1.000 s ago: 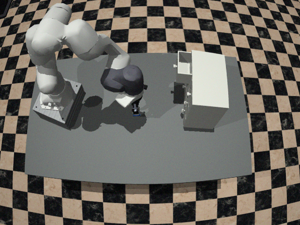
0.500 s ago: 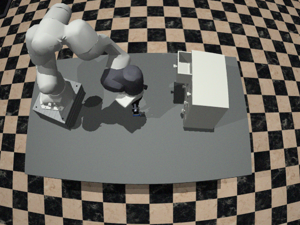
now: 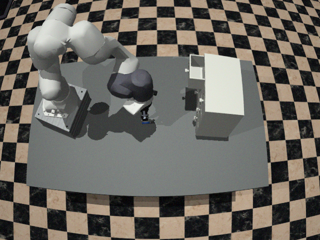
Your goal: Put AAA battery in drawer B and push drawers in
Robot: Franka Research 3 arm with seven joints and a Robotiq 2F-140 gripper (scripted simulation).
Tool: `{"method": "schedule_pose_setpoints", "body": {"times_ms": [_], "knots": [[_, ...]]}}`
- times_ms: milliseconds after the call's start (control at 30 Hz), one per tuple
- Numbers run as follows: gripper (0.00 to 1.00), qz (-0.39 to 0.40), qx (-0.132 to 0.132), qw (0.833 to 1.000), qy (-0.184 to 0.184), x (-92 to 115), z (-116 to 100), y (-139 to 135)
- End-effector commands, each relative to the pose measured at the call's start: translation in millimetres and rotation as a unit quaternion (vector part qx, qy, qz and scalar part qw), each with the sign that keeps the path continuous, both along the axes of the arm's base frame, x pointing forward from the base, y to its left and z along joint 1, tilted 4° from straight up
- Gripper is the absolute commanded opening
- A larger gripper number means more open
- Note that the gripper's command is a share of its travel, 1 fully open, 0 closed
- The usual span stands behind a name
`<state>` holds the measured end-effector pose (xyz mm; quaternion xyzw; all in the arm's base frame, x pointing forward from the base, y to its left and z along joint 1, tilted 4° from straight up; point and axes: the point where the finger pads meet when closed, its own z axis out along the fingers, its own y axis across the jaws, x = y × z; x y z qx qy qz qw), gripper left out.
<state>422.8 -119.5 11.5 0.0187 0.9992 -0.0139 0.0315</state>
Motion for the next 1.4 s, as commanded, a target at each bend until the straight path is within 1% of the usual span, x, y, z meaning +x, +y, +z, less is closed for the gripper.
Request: {"method": "schedule_pose_setpoints", "body": {"times_ms": [0, 400, 567, 900, 967, 1200, 1367], "knots": [[0.15, 0.002, 0.000, 1.000, -0.001, 0.9, -0.2, -0.2], [0.15, 0.002, 0.000, 1.000, -0.001, 0.9, -0.4, -0.2], [0.15, 0.002, 0.000, 1.000, -0.001, 1.1, -3.8, -0.3], [0.15, 0.002, 0.000, 1.000, -0.001, 2.4, -24.5, -0.9], [0.15, 0.002, 0.000, 1.000, -0.001, 2.4, -24.5, -0.9], [0.15, 0.002, 0.000, 1.000, -0.001, 3.6, -42.1, -1.4], [0.15, 0.002, 0.000, 1.000, -0.001, 4.1, -49.9, -1.7]]}}
